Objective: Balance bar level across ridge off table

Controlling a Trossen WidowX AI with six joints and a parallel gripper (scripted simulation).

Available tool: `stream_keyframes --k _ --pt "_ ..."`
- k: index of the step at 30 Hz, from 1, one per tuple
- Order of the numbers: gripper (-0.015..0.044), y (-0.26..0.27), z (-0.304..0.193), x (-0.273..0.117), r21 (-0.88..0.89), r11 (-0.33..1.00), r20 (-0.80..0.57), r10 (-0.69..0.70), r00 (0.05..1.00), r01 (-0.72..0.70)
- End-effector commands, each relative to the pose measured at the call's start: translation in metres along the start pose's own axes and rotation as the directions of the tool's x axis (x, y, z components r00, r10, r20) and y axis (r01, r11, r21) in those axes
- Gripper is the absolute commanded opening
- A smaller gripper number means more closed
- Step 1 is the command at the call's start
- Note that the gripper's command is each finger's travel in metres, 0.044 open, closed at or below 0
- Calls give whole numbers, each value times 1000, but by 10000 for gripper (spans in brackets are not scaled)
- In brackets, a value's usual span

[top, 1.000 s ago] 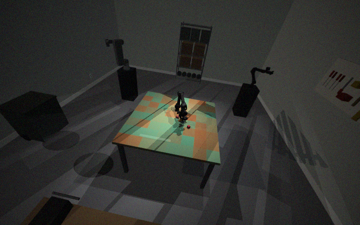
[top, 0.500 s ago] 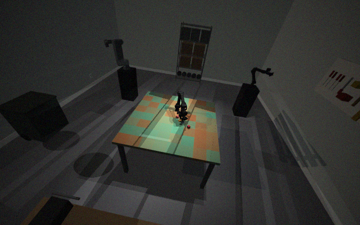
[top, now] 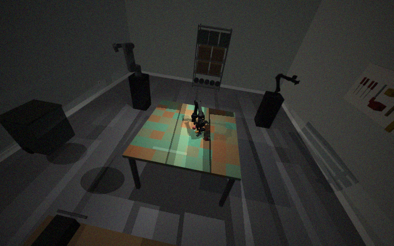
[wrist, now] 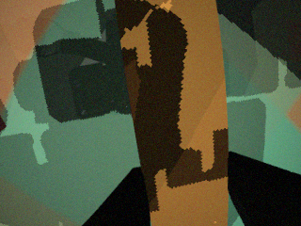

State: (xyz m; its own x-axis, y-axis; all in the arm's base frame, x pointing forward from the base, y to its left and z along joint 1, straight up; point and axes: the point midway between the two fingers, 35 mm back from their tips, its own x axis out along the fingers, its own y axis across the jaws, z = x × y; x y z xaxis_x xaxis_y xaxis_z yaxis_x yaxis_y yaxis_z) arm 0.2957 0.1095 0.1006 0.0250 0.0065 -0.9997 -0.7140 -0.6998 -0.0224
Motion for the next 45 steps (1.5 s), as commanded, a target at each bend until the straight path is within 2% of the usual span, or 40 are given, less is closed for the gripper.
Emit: stream_keyframes --k 1,45 --pt "0 0 0 1 -4 1000 2 -1 1000 1" --pt "0 0 0 5 -4 1000 2 -1 1000 1"
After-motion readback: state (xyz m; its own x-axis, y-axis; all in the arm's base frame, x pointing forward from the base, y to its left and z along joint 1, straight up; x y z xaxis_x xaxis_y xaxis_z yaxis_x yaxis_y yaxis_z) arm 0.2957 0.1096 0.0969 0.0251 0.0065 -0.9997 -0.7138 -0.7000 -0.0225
